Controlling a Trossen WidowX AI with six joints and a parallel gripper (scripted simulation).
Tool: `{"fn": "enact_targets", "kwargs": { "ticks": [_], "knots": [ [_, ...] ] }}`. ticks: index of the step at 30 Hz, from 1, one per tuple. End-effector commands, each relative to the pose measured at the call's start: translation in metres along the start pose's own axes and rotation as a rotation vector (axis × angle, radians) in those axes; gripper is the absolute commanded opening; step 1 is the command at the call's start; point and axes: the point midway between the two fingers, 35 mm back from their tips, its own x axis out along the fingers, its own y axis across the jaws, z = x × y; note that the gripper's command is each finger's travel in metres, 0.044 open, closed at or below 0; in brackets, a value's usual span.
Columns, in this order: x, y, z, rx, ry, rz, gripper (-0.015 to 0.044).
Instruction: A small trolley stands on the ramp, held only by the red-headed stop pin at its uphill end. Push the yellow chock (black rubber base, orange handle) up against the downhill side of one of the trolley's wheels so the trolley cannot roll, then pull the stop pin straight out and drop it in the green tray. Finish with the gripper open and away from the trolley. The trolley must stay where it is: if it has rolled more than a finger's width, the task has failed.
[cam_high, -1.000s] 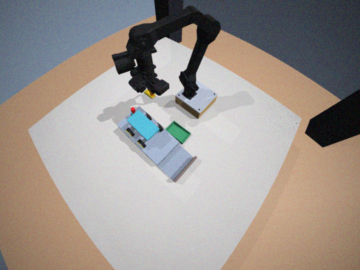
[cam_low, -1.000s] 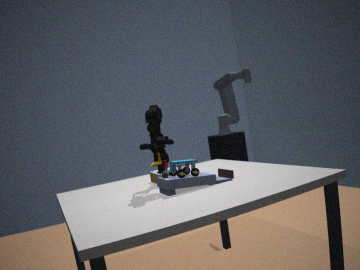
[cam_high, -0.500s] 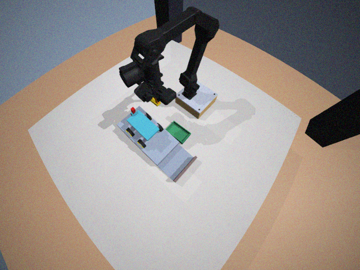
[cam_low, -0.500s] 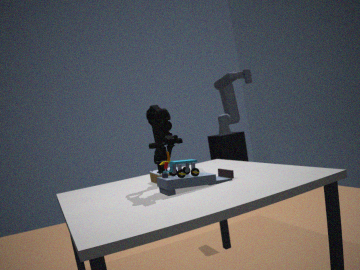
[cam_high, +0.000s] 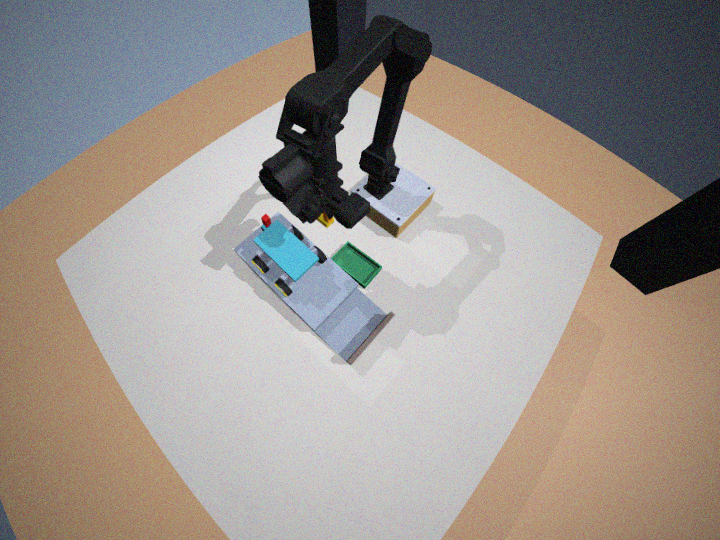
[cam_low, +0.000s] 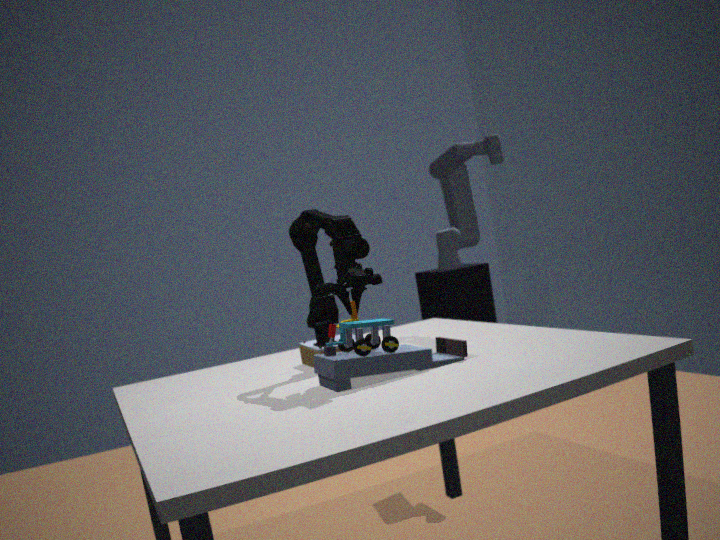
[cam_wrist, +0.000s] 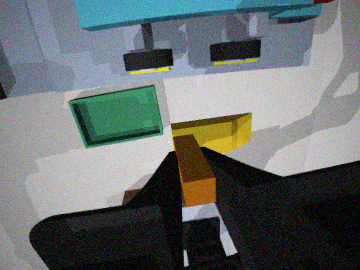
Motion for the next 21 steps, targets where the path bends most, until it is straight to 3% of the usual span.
{"fn": "enact_targets", "kwargs": {
  "ticks": [1,21],
  "knots": [
    [0.001,0.013,0.004,0.001,0.002,-0.002,0.0],
    [0.007,0.088,0.019,0.002,0.001,0.005,0.0]
  ]
}}
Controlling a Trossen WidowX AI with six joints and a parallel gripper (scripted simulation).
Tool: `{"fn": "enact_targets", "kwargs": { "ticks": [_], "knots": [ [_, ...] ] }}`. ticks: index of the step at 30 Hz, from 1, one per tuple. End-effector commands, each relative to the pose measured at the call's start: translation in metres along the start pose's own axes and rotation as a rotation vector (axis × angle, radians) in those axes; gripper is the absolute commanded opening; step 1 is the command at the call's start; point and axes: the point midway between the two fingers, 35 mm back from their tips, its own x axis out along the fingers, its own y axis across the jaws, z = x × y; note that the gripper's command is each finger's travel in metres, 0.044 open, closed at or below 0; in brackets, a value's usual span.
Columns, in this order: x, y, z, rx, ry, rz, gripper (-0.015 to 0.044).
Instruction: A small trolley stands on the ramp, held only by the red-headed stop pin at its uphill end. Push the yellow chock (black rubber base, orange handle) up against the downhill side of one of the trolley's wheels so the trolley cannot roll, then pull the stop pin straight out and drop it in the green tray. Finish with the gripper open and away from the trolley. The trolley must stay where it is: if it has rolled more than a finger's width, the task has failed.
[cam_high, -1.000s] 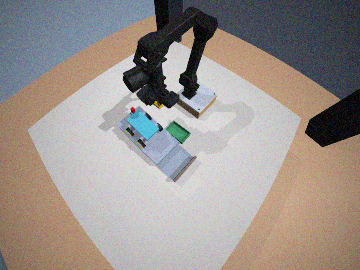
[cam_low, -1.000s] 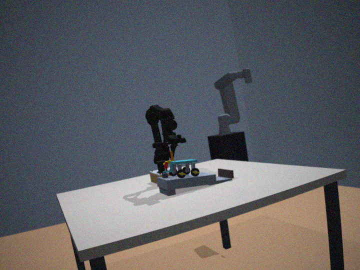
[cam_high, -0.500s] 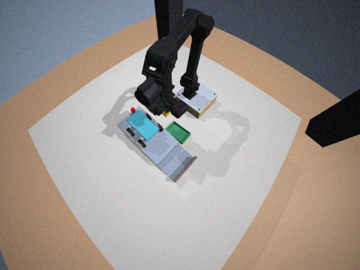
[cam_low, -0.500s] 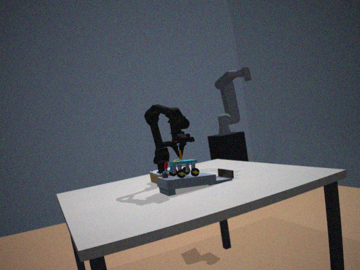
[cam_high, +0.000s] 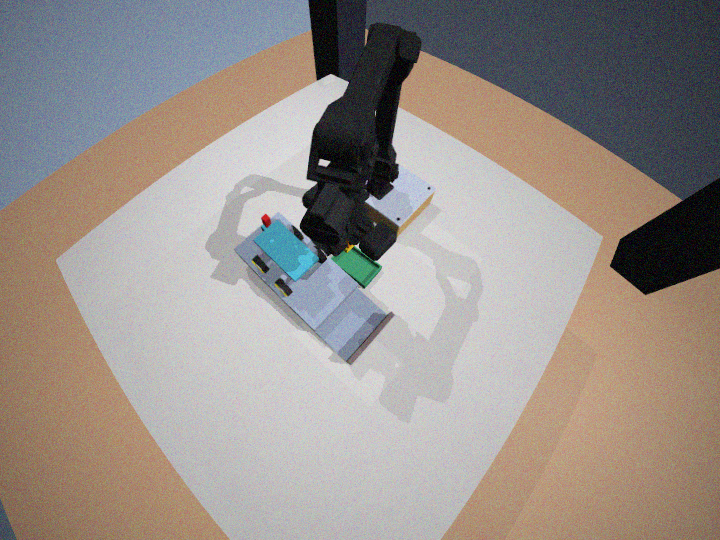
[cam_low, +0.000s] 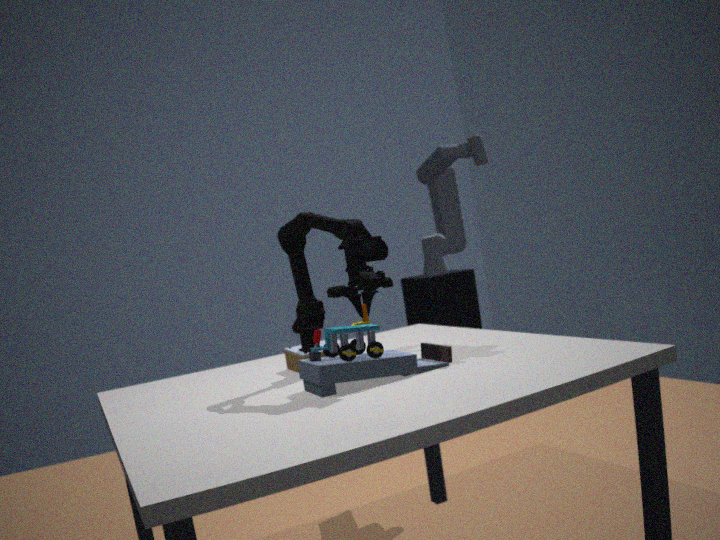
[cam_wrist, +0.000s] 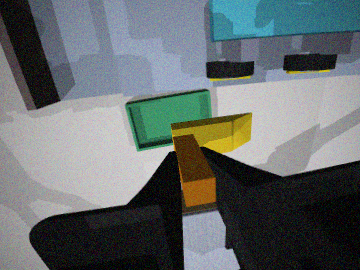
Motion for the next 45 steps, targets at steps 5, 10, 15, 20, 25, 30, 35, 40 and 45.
{"fn": "enact_targets", "kwargs": {
  "ticks": [5,10,15,20,25,30,35,40,45],
  "knots": [
    [0.004,0.033,0.01,0.001,0.0,0.0,0.0],
    [0.006,0.047,0.014,0.001,0.0,-0.003,0.0],
    [0.006,0.051,0.014,0.002,0.0,-0.1,0.0],
    [0.006,0.051,0.015,0.002,0.0,-0.105,0.0],
    [0.008,0.052,0.028,0.002,-0.001,-0.105,0.0],
    [0.011,0.054,0.041,0.002,-0.002,-0.105,0.0],
    [0.012,0.054,0.044,0.002,-0.002,-0.105,0.0],
    [0.024,0.052,0.043,0.002,-0.002,-0.105,0.0],
    [0.034,0.052,0.045,0.002,-0.002,-0.105,0.0]
  ]
}}
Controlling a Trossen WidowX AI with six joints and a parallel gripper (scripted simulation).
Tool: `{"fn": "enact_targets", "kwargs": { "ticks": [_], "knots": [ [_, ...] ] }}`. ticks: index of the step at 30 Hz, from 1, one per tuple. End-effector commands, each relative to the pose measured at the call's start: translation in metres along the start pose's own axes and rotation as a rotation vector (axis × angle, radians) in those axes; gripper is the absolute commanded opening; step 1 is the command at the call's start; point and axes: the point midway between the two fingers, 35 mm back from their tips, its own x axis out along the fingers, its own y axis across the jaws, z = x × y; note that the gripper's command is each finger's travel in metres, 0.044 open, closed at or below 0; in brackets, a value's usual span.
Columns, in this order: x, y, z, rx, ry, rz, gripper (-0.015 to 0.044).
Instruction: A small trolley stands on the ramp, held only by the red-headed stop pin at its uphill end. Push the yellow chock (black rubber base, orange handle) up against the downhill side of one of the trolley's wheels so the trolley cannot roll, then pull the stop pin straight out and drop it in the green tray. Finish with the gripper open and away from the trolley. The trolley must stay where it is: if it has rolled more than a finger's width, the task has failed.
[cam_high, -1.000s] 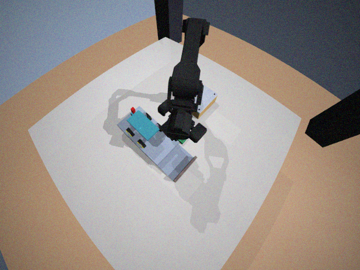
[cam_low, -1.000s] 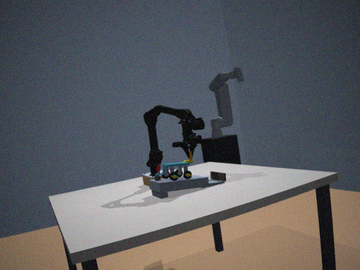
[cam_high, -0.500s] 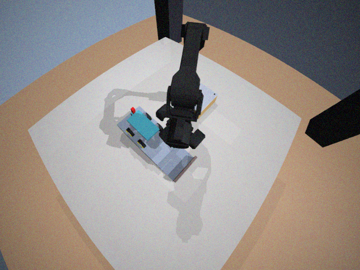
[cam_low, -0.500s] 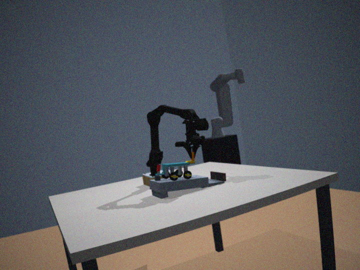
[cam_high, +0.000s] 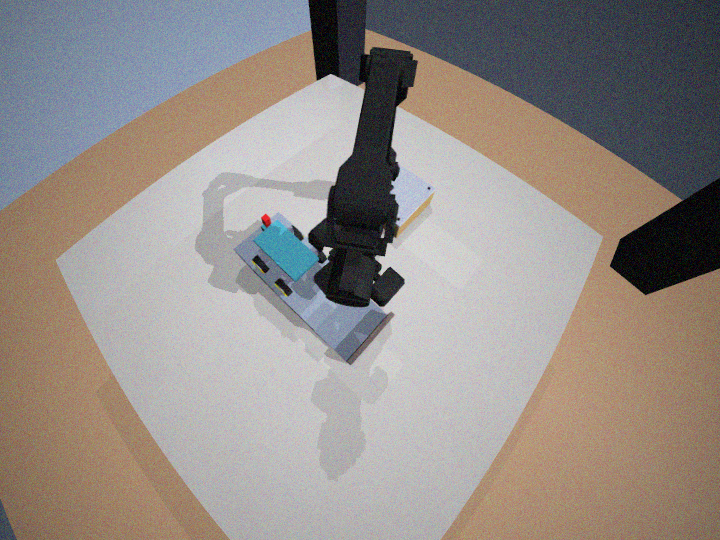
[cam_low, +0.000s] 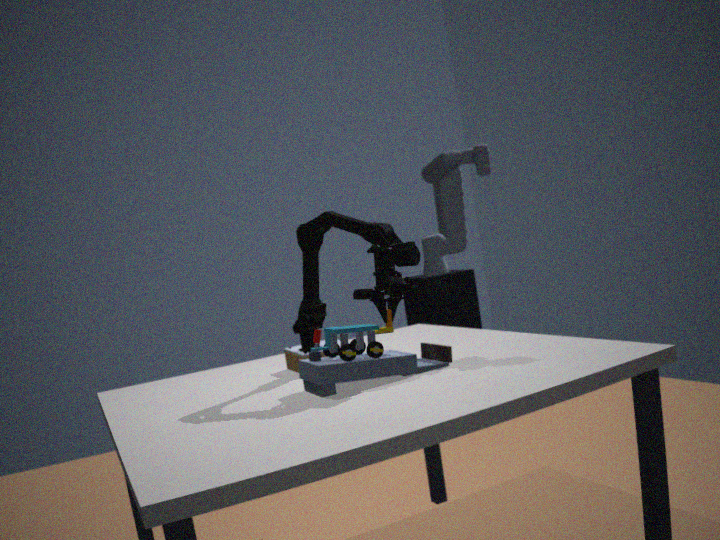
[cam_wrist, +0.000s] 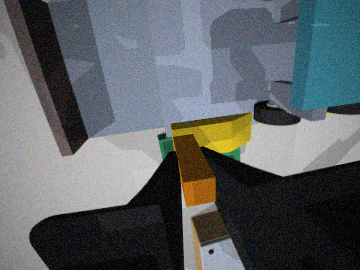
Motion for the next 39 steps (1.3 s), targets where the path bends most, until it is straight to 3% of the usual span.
{"fn": "enact_targets", "kwargs": {
  "ticks": [1,22,39],
  "knots": [
    [0.012,0.0,0.0,-0.005,0.011,-0.011,0.0],
    [0.052,-0.002,-0.001,-0.005,0.011,-0.011,0.0],
    [0.05,-0.013,0.001,-0.005,0.011,-0.012,0.0]
  ]
}}
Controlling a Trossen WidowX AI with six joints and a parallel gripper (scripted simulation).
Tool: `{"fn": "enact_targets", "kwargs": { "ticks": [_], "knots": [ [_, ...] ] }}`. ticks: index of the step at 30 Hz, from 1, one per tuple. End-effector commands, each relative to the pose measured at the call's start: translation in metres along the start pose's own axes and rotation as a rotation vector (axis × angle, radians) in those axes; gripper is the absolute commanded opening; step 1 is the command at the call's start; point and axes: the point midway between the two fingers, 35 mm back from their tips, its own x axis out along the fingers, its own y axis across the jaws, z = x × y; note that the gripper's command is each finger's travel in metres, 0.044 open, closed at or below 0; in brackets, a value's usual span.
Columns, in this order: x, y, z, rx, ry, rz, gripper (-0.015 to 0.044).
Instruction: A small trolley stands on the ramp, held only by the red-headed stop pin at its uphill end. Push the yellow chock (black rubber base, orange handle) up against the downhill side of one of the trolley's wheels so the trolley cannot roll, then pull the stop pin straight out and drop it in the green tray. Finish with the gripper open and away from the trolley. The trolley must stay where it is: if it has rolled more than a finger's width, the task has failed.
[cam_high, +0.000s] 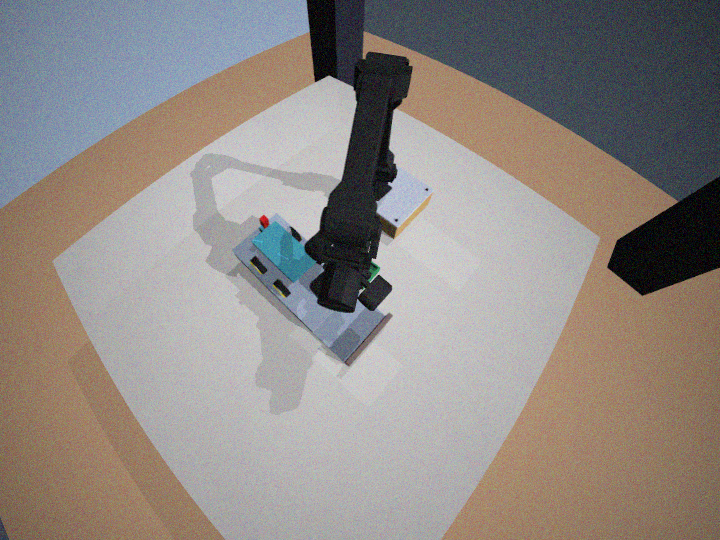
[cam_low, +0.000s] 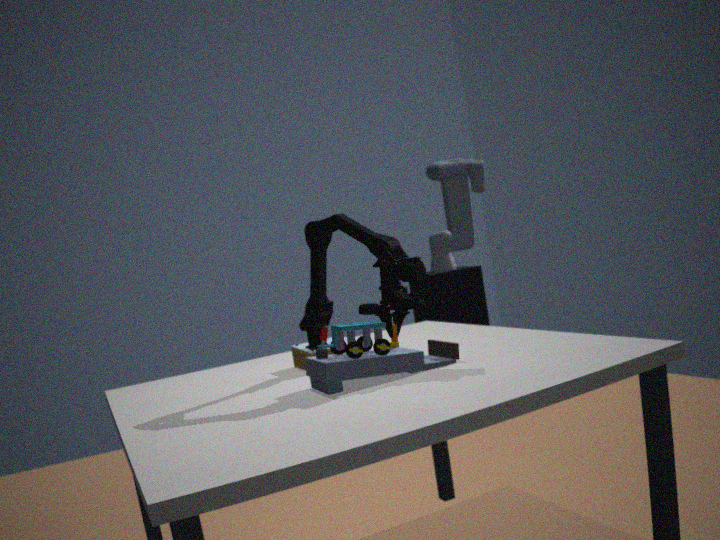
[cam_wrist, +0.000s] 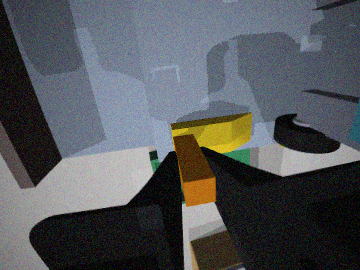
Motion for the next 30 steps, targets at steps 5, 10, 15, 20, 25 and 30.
{"fn": "enact_targets", "kwargs": {
  "ticks": [5,10,15,20,25,30],
  "knots": [
    [0.0,-0.009,0.0,-0.001,0.0,-0.004,0.0],
    [0.0,-0.013,0.001,-0.001,0.0,-0.005,0.0],
    [0.0,-0.017,0.001,-0.001,0.0,-0.005,0.0],
    [0.0,-0.022,0.002,-0.002,0.0,-0.005,0.0],
    [0.0,-0.026,0.002,-0.002,0.0,-0.006,0.0],
    [0.0,-0.023,0.002,-0.001,0.004,-0.001,0.0]
  ]
}}
